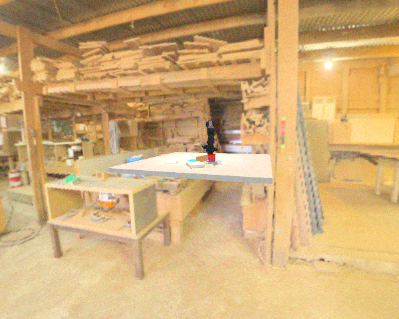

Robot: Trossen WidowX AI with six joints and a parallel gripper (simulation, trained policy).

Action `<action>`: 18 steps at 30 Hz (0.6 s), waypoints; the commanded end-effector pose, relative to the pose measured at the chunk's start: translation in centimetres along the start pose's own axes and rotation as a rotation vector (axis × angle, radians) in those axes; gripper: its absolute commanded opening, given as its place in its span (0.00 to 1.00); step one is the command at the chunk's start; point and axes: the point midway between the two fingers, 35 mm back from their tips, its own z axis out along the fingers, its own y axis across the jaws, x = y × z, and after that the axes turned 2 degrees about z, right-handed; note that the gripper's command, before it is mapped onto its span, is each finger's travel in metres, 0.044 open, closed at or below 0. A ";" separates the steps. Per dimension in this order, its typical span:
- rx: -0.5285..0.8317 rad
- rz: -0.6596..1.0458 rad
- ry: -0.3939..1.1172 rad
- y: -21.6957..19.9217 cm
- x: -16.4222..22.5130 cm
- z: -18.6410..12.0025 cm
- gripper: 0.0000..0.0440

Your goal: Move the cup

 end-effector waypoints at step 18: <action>0.003 -0.109 -0.007 -0.4 0.2 3.7 0.00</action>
